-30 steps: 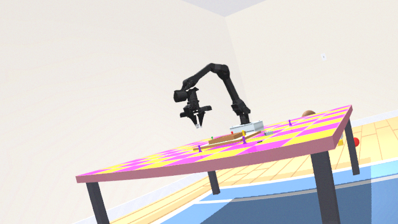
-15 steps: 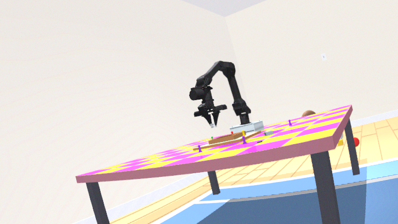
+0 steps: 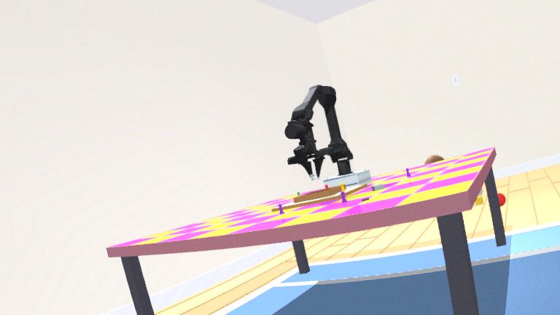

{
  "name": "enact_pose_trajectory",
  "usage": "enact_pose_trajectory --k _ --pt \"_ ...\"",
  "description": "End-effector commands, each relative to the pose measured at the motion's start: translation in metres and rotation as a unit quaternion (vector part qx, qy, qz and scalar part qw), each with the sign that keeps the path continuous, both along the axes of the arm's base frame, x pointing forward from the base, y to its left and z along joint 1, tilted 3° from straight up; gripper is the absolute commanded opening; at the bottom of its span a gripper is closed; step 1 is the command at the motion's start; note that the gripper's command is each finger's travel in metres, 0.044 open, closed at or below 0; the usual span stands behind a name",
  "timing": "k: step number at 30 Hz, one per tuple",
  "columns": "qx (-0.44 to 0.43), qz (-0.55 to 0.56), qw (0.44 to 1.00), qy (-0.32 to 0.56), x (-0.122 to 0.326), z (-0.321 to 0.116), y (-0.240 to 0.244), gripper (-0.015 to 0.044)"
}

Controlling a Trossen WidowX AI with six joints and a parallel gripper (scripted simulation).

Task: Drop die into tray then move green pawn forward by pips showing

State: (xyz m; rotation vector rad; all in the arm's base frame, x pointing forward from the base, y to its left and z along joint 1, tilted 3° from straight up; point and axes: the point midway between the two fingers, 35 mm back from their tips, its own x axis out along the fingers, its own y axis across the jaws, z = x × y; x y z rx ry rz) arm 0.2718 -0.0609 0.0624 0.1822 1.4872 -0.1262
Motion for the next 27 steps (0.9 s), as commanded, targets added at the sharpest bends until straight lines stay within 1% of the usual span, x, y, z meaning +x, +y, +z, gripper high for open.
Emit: enact_pose_trajectory --k 1,10,20,22,27 --pt "-0.006 -0.005 0.999 -0.049 0.0003 -0.0034 0.0011 0.0000" --pt "-0.037 -0.013 0.980 -0.198 0.0065 -0.0094 -0.0016 0.0000" --pt "-0.070 -0.019 0.932 -0.356 0.0084 -0.0107 -0.0027 0.0000" --pt "-0.074 -0.019 0.923 -0.377 0.0077 -0.0102 -0.0027 0.0000" --pt "-0.074 -0.019 0.922 -0.379 0.0056 -0.0063 -0.0021 0.0000"
